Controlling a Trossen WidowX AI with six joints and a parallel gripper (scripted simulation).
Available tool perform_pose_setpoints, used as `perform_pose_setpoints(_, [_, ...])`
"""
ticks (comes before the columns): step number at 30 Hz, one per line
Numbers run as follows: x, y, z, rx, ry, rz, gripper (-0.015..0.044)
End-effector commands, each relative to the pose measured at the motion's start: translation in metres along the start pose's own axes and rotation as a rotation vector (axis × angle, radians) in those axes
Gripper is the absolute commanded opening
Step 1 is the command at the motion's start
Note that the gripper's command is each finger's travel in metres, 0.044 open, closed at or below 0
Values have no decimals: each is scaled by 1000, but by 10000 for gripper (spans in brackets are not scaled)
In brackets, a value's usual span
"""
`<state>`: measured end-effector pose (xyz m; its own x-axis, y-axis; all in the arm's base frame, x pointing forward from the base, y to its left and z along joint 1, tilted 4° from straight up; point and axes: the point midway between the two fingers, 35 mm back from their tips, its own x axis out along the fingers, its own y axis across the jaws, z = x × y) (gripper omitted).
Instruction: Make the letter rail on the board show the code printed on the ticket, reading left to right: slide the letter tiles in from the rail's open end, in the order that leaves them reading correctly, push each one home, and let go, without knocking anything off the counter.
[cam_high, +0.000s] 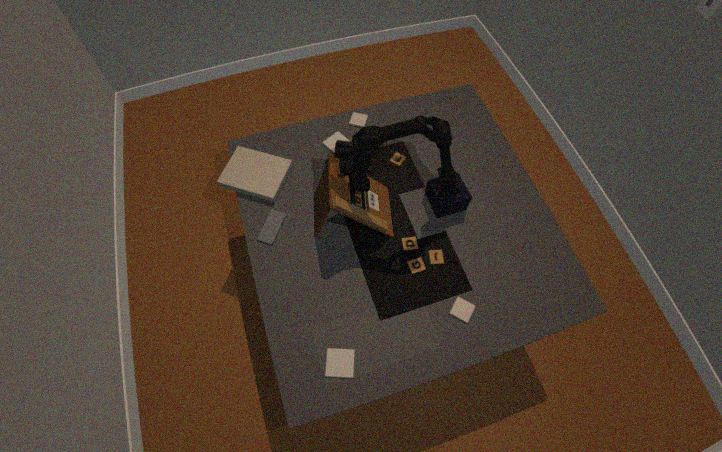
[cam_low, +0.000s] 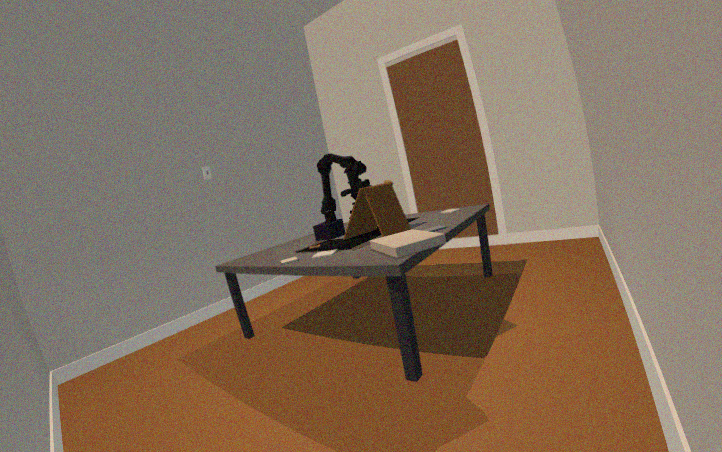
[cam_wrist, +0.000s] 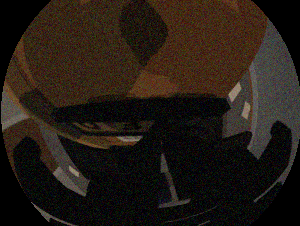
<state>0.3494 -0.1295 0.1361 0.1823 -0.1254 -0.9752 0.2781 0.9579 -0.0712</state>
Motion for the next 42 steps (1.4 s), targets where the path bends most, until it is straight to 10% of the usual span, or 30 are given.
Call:
perform_pose_setpoints(1, [-3, 0, -3, 1, -3, 6, 0])
perform_pose_setpoints(27, [-21, 1, -20, 0, -1, 6, 0])
perform_pose_setpoints(42, [-119, -11, -58, -1117, -358, 109, 394])
